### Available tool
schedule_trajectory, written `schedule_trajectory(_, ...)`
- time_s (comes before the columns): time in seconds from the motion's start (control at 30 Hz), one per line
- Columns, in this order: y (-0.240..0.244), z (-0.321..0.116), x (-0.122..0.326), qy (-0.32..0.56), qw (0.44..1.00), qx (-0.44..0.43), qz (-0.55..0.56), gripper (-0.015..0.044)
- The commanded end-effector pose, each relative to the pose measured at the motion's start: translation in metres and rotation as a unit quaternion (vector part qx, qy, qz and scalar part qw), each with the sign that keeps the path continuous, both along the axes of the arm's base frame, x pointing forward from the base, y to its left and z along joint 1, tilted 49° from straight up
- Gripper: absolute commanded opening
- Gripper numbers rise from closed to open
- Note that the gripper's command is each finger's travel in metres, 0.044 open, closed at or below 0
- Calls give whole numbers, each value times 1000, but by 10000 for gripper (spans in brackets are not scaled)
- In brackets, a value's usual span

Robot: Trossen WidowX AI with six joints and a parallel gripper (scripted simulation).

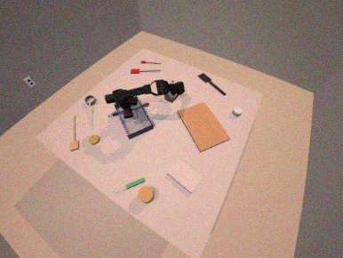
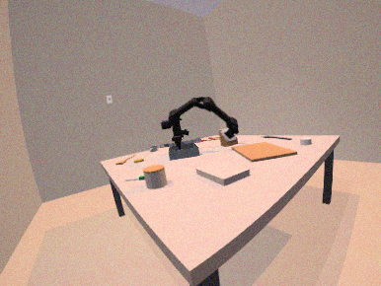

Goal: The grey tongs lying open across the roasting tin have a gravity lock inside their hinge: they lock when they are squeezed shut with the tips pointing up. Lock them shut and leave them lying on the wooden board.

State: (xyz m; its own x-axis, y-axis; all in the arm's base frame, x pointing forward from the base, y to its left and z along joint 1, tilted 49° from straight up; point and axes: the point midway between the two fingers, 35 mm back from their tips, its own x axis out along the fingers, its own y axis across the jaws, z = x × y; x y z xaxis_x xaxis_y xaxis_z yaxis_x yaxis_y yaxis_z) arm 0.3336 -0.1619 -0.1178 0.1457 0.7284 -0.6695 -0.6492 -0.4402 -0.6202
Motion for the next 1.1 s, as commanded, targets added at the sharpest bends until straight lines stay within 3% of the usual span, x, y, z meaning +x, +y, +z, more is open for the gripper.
schedule_trajectory(0.0,-24,16,0,-1,1000,-6,-8,-150)
schedule_trajectory(0.27,-92,82,-20,12,999,-4,-32,-150)
schedule_trajectory(0.7,-90,82,-20,12,999,-2,-31,-150)
schedule_trajectory(1.07,-84,94,-16,-70,996,-25,49,-150)
